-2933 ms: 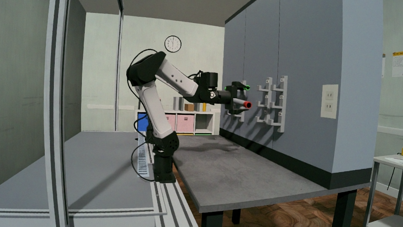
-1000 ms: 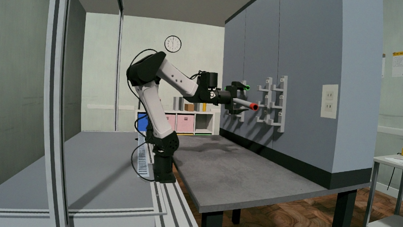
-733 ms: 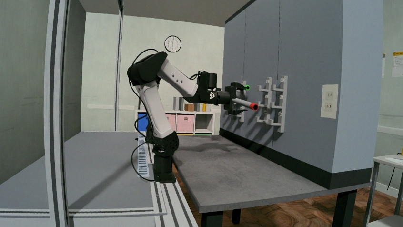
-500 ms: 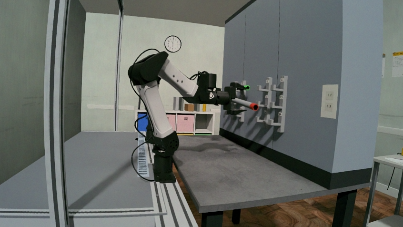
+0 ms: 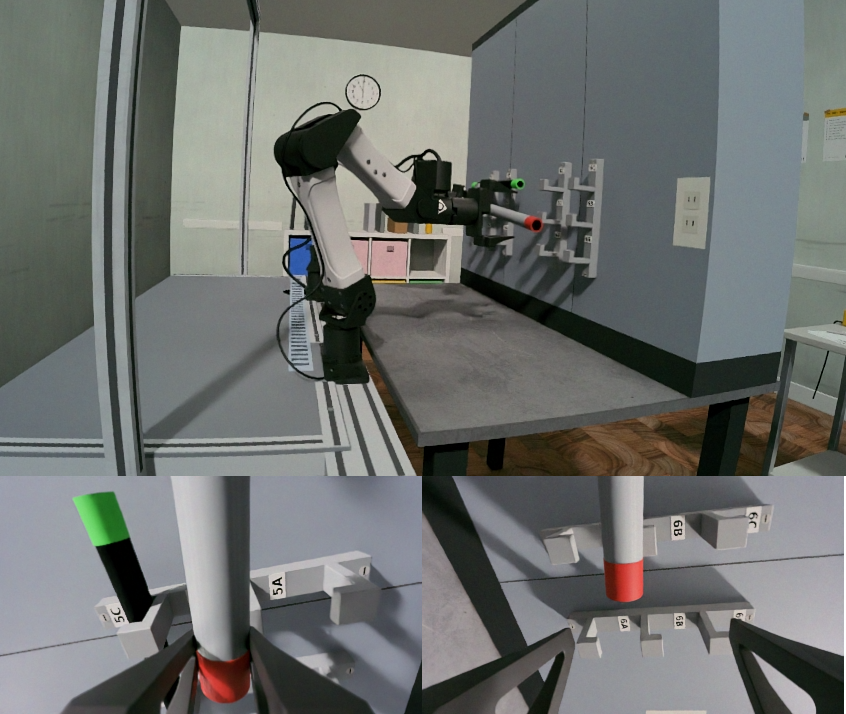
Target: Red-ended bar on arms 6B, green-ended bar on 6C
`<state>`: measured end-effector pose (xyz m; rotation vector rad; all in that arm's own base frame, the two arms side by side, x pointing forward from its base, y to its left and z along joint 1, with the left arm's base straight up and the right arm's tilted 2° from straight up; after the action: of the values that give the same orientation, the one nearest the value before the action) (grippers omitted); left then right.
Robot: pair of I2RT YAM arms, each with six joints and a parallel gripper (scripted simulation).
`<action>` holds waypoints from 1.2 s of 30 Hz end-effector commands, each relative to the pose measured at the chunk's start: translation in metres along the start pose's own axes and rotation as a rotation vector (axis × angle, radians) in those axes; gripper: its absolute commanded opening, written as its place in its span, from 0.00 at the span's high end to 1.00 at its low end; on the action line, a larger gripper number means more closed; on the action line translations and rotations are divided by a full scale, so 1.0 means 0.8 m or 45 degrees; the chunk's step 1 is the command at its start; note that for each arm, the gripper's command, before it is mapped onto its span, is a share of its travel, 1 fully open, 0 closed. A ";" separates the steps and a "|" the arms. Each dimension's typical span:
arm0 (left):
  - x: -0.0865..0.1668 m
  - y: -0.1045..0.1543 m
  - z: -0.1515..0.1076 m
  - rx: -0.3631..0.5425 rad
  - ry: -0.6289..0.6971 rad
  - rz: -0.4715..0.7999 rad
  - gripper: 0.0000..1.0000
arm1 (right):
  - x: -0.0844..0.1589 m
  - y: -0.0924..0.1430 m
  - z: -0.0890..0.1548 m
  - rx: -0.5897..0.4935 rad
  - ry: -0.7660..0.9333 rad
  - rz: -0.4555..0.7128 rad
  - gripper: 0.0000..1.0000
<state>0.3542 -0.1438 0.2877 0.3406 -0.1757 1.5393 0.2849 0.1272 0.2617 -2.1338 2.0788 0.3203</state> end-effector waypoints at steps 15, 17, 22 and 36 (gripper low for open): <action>0.007 -0.005 0.034 -0.131 0.110 0.035 1.00 | -0.011 0.002 0.009 0.012 -0.004 0.018 0.00; 0.007 -0.005 0.034 -0.131 0.110 0.035 1.00 | -0.012 0.002 0.009 0.012 -0.004 0.018 0.00; 0.007 -0.005 0.034 -0.131 0.110 0.035 1.00 | -0.016 0.003 0.011 0.012 -0.004 0.018 0.00; 0.007 -0.005 0.034 -0.131 0.110 0.035 1.00 | -0.028 0.004 0.014 0.012 -0.004 0.018 0.00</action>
<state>0.3543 -0.1438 0.2876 0.3408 -0.1757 1.5393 0.2784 0.1504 0.2509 -2.1447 2.0971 0.3194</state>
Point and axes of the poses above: on each arm, the point where the finger pads meet when closed, its own y axis back along the fingers, its own z axis across the jaws, x = y × z, the point moved 9 cm from there along y, back along the fingers, and after that the axes turned 14 degrees about -y, right-handed, at the moved point
